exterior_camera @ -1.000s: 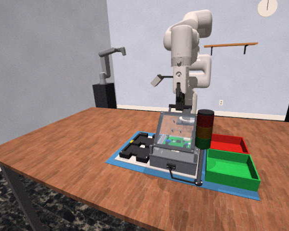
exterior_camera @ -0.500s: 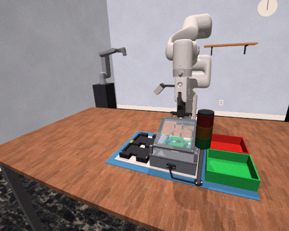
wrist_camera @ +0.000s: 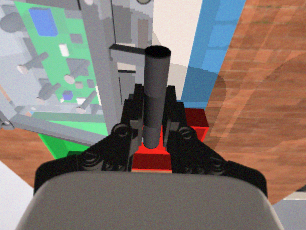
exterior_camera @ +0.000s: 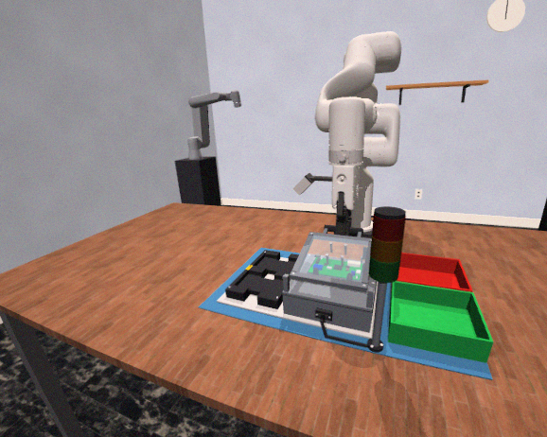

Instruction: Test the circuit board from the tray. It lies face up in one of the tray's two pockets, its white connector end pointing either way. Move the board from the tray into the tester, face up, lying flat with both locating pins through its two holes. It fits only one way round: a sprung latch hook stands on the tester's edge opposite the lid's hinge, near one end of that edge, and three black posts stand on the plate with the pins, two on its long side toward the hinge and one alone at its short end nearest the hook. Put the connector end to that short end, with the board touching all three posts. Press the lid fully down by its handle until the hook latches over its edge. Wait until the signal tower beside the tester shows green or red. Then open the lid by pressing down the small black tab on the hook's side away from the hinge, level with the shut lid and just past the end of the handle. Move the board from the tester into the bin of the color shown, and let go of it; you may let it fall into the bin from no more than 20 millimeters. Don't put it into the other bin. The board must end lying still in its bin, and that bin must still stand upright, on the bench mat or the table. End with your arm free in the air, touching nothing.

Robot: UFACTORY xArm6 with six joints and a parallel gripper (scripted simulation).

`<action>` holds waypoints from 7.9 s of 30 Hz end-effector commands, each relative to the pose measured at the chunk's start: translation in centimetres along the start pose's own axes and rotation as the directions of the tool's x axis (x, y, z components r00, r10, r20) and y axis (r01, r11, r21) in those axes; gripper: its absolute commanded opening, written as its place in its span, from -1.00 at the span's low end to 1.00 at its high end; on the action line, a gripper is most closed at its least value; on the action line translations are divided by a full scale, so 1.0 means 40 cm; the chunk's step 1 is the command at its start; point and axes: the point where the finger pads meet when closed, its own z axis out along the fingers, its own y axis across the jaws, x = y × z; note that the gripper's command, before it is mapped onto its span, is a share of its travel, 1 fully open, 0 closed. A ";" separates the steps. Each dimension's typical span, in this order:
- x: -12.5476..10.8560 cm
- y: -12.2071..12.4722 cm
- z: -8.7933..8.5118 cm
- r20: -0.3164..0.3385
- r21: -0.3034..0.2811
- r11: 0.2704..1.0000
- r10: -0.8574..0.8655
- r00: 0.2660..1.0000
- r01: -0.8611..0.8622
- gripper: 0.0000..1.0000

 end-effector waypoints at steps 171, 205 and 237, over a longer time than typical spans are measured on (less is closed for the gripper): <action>0.000 0.013 -0.135 0.000 0.004 1.000 0.000 1.000 0.000 1.00; 0.000 0.013 -0.135 0.000 0.004 1.000 0.000 1.000 0.000 1.00; 0.000 0.013 -0.135 0.000 0.004 1.000 0.000 1.000 0.000 1.00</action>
